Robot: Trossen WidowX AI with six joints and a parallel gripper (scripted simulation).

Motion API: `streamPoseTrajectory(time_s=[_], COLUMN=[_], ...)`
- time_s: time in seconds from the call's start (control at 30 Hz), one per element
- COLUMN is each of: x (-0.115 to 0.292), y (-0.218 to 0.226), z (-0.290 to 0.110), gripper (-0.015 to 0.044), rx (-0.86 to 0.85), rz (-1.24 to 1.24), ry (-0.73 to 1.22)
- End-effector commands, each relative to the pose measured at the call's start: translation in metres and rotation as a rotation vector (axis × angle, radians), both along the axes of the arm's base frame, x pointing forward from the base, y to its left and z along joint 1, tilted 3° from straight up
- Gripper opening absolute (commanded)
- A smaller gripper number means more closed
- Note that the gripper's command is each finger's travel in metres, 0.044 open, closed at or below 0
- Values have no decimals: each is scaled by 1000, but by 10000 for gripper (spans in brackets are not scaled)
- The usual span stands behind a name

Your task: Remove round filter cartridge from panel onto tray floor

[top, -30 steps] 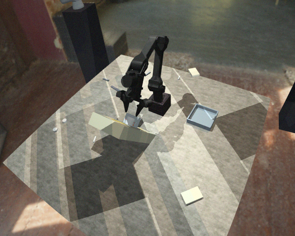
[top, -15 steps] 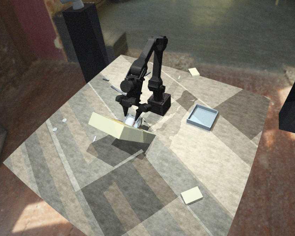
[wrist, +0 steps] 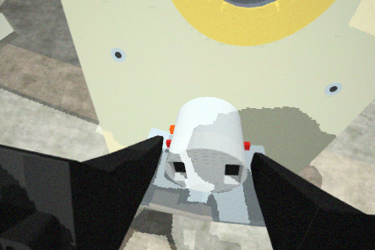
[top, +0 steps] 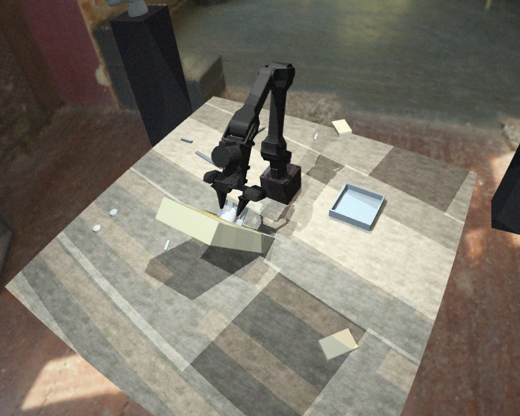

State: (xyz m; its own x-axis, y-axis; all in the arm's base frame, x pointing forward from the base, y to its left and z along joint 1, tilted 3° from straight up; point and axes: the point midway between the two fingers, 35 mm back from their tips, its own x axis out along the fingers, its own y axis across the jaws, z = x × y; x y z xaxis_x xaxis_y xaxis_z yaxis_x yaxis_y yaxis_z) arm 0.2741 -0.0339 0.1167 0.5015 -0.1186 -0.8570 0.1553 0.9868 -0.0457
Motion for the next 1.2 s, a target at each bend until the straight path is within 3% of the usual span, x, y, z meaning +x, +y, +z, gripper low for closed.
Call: streamPoseTrajectory(time_s=[0.0, 0.33, 0.57, 0.83, 1.17], x=[0, 0, 5, 13, -11], y=[0, 0, 0, 0, 6], z=[0, 0, 8, 25, 79], gripper=[251, 185, 1, 0, 0], rx=[0, 0, 0, 1, 2], rz=[0, 0, 0, 1, 1], ry=[-1, -1, -1, -2, 0])
